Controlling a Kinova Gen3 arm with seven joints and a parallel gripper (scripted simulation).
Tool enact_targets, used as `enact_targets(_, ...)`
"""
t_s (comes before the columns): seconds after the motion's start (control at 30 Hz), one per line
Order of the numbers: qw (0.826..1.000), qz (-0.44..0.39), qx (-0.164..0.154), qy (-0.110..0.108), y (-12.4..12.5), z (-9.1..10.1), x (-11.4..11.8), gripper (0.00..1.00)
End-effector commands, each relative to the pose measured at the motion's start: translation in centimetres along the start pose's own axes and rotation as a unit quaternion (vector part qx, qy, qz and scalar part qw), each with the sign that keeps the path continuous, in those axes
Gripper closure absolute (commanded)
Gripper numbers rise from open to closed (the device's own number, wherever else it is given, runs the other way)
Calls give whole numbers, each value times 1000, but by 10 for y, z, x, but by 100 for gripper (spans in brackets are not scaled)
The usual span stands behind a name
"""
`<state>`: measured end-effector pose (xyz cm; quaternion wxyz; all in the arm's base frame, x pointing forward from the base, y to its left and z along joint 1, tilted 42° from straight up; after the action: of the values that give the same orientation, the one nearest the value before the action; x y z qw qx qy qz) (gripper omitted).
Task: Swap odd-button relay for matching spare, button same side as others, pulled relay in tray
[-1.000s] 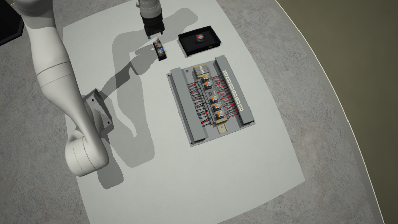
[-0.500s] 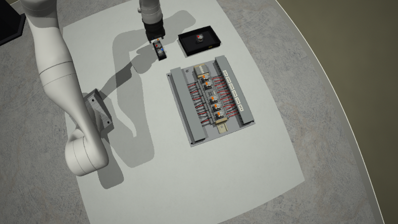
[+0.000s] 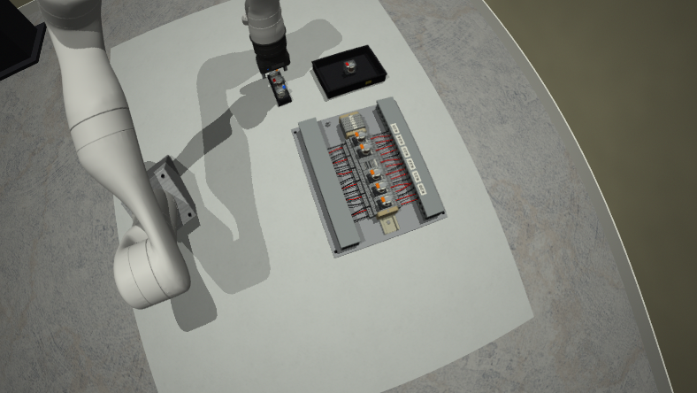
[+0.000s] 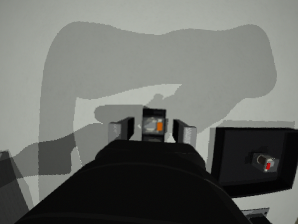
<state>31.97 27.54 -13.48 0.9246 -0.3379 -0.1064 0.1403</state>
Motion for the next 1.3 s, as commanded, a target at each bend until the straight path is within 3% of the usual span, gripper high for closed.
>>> enact_targets(0.0, 1000, 0, 1, -1, 1, 2, 0, 0)
enact_targets(1.27, 1000, 0, 0, -1, 1, 11, 0, 0)
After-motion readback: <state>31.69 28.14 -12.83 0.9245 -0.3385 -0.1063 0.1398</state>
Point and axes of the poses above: the point where the finger pads meet when closed, its own z axis back along the fingers, its own x axis across the jaws, y = z × x, the point moved 1 cm from there along z, back along the fingers, and after that the axes turned 5 degrees about z, right-handed, at the moved point
